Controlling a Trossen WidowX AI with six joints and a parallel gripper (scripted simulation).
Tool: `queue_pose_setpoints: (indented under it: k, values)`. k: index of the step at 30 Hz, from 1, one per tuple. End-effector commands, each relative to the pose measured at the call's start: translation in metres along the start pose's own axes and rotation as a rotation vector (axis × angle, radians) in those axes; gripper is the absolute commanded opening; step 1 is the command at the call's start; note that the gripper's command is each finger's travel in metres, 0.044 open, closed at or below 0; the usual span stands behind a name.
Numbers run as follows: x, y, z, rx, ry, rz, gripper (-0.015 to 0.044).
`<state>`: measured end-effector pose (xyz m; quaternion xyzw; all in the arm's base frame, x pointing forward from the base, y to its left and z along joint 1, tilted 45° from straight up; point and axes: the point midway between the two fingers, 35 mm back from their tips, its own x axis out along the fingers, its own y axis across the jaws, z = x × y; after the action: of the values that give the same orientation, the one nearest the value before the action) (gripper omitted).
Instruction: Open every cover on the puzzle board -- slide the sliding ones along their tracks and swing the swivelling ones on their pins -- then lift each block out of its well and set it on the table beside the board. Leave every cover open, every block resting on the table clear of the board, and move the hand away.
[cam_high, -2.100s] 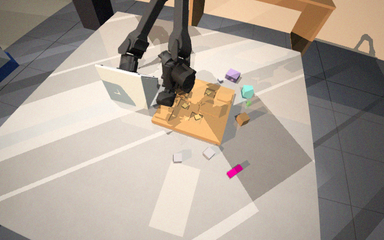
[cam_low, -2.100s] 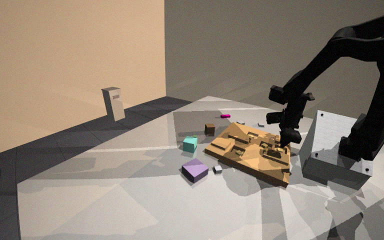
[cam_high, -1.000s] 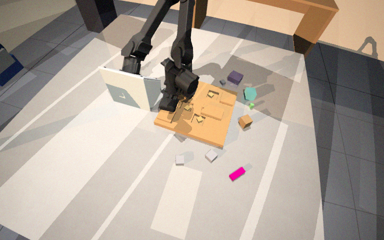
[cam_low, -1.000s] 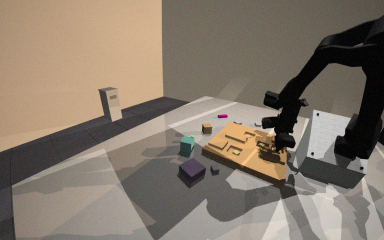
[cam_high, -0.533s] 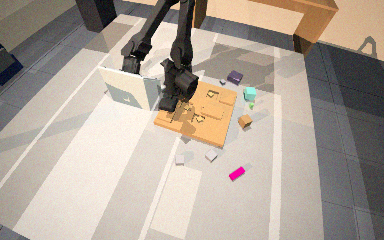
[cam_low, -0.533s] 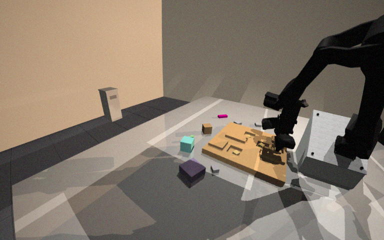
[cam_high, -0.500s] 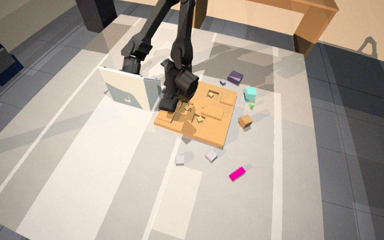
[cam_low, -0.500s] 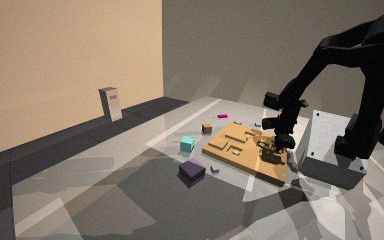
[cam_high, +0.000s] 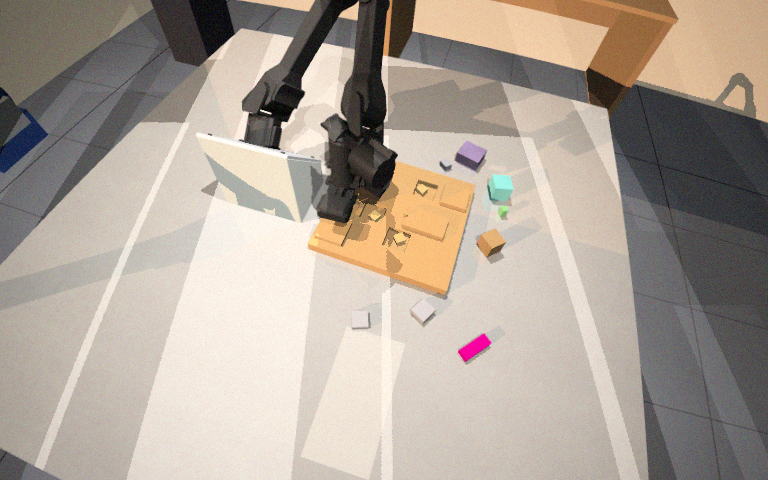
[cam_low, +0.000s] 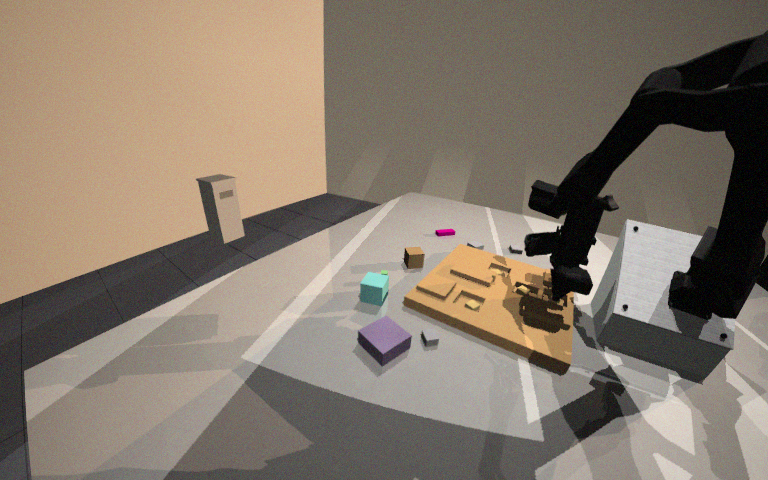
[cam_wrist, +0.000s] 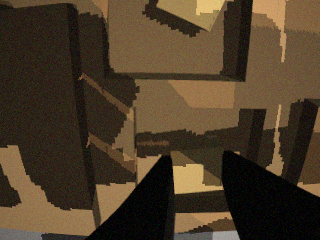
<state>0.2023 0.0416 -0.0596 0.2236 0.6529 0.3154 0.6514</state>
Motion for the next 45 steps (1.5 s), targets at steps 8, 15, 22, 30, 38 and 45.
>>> queue_pose_setpoints:
  k: [8, 15, 22, 30, 38, 45]
  values:
    - [-0.016, -0.001, 0.002, -0.006, -0.002, -0.006, 0.008]
    - [-0.025, -0.001, 0.002, -0.005, -0.001, -0.006, 0.008]
    - [-0.034, -0.001, 0.001, -0.004, -0.001, -0.004, 0.008]
    - [-0.044, -0.001, 0.001, -0.003, 0.0, -0.003, 0.008]
    - [-0.064, -0.002, 0.001, -0.002, 0.0, -0.005, 0.008]
    - [-0.082, -0.001, 0.001, -0.002, 0.0, -0.004, 0.008]
